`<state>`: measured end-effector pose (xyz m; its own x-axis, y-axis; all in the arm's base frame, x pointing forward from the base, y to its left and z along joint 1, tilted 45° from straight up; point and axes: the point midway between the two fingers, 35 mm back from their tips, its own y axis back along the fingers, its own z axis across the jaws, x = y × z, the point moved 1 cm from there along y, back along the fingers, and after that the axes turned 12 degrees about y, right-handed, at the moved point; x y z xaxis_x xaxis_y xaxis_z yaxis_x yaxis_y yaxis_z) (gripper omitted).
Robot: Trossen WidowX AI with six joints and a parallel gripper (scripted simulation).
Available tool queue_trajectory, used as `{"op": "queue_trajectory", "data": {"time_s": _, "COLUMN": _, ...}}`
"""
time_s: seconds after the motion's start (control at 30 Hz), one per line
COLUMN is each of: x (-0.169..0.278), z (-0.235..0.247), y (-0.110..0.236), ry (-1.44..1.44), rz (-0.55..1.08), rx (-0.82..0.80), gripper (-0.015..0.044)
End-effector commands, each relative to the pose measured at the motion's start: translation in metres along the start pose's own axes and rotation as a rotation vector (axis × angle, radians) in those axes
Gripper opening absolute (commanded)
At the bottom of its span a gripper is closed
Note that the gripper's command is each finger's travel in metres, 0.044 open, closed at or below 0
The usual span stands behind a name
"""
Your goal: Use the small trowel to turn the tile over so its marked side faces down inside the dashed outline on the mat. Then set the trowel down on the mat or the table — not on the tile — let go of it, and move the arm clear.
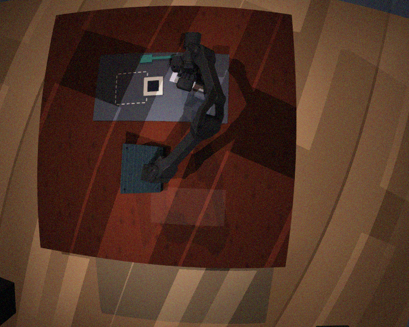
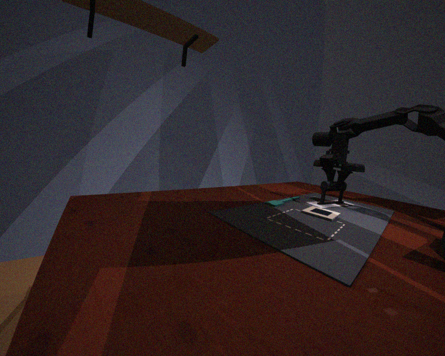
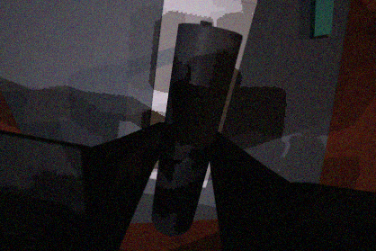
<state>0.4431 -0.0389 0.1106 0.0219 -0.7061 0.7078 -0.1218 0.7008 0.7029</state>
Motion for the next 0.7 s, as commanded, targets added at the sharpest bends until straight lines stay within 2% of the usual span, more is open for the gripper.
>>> {"op": "queue_trajectory", "data": {"time_s": 0.0, "x": 0.0002, "z": 0.0004, "y": -0.0004, "ry": 0.107, "rz": 0.001, "rx": -0.002, "gripper": 0.013}}
{"op": "queue_trajectory", "data": {"time_s": 0.47, "x": 0.0001, "z": 0.0004, "y": -0.0003, "ry": 0.522, "rz": 0.001, "rx": -0.002, "gripper": 0.013}}
{"op": "queue_trajectory", "data": {"time_s": 0.63, "x": 0.0001, "z": 0.0004, "y": -0.0003, "ry": 0.542, "rz": 0.001, "rx": -0.002, "gripper": 0.013}}
{"op": "queue_trajectory", "data": {"time_s": 0.67, "x": 0.0001, "z": 0.0004, "y": -0.0003, "ry": 0.542, "rz": 0.001, "rx": -0.002, "gripper": 0.0156}}
